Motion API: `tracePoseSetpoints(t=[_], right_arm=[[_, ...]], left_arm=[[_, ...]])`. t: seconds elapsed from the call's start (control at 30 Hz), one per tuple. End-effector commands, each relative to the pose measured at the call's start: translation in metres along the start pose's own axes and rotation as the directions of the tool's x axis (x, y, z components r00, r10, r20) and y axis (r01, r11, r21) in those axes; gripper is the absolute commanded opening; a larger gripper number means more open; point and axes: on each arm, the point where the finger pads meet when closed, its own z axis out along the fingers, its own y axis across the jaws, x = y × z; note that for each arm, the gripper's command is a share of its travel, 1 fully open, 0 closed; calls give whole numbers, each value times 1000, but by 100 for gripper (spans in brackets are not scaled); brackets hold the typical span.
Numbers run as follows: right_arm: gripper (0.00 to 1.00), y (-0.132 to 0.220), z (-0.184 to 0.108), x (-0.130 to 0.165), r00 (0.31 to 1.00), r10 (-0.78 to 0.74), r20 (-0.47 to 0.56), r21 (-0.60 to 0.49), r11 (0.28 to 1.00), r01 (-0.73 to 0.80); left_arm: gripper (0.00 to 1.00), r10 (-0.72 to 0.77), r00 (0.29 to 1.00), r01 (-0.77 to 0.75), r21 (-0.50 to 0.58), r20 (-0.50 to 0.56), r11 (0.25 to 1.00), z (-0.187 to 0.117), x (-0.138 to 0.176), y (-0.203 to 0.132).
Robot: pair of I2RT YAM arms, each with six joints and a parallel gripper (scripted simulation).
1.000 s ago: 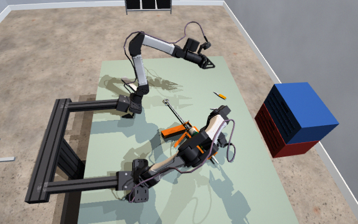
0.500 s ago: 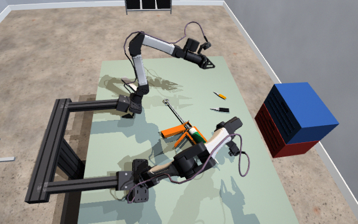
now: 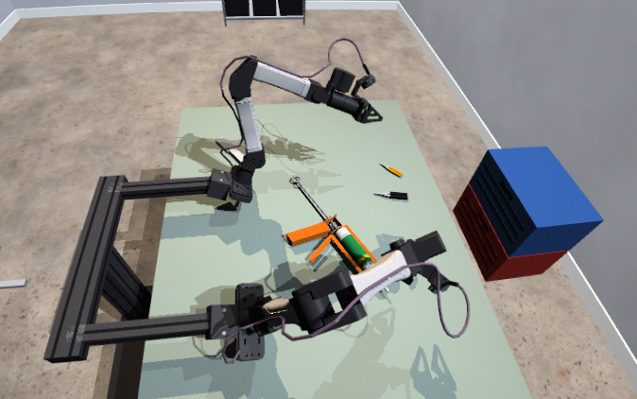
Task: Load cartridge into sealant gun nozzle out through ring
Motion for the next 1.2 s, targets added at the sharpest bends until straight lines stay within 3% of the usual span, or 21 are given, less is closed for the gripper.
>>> tracePoseSetpoints(t=[0.0, 0.43, 0.77, 0.83, 1.07, 1.17], right_arm=[[72, 7, -16, -28, 993, -92, 69, -116, 988, 100], [72, -2, -59, -87, 914, -269, 304, -186, 924, 334], [72, -14, -113, -134, 724, -416, 550, -108, 825, 555], [72, -14, -113, -134, 724, -416, 550, -108, 825, 555], [72, -25, -152, -156, 535, -509, 675, 30, 743, 669], [72, -31, -159, -159, 496, -528, 689, 65, 727, 684]], left_arm=[[51, 7, 1000, -7, -17, 13, 1000, -3, -3, 5], [51, 8, 1000, -8, -4, -7, 1000, -1, 5, 0], [51, 8, 1000, -8, -5, -1, 1000, -1, 1, 0], [51, 8, 1000, -8, -5, -1, 1000, -1, 1, 0], [51, 8, 1000, -8, -5, 7, 1000, -1, 0, 0], [51, 8, 1000, -8, -6, 7, 1000, -1, 0, 0]])
